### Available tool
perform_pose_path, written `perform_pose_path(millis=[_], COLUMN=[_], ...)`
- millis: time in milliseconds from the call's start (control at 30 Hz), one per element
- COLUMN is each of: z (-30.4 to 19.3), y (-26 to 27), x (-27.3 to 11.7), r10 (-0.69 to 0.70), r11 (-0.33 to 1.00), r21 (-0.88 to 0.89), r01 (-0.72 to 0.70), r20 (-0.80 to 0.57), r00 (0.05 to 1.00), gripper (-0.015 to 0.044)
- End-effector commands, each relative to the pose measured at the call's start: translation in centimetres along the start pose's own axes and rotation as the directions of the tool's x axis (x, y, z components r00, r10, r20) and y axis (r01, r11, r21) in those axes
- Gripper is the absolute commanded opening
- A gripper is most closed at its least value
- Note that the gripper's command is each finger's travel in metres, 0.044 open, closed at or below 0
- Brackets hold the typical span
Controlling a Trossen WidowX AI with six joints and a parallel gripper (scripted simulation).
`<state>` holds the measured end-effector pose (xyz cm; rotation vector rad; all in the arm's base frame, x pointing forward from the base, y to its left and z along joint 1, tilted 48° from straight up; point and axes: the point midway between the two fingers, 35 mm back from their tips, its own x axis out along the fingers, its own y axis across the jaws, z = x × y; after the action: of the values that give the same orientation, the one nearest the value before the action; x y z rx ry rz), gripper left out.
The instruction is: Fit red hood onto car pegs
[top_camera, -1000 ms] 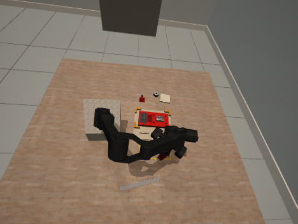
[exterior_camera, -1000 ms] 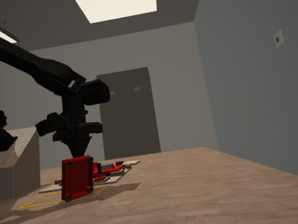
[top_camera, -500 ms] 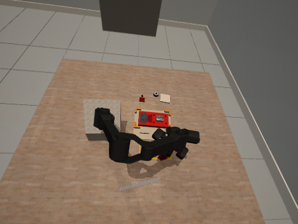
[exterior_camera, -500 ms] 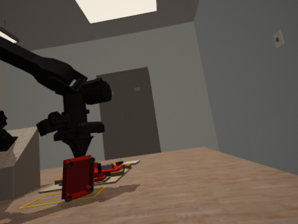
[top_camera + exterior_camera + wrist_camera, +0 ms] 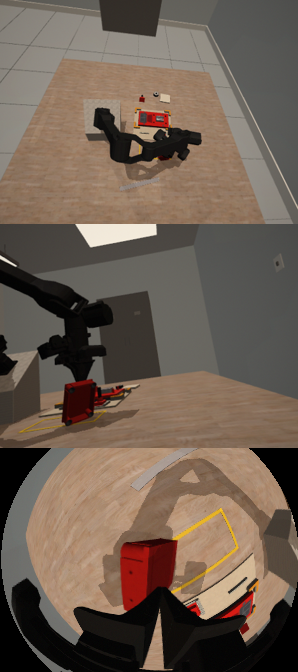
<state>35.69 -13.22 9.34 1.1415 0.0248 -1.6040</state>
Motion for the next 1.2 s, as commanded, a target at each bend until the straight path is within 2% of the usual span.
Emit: perform_pose_path(millis=[0, 233, 467, 533, 1167], z=[0.0, 0.0, -0.1, 0.0, -0.4], y=[0.2, 0.6, 0.5, 0.4, 0.5], x=[0.1, -0.2, -7.1, -8.0, -7.4], r10=[-0.004, -0.004, -0.007, -0.006, -0.001], r11=[1.0, 1.0, 1.0, 1.0, 1.0], r21=[-0.003, -0.002, -0.003, -0.003, -0.006], r01=[0.004, 0.004, 0.007, 0.006, 0.001], r20=[-0.001, -0.002, -0.004, -0.004, -0.019], r00=[1.0, 1.0, 1.0, 1.0, 1.0], gripper=[0.0, 0.0, 0.0, 0.0, 0.0])
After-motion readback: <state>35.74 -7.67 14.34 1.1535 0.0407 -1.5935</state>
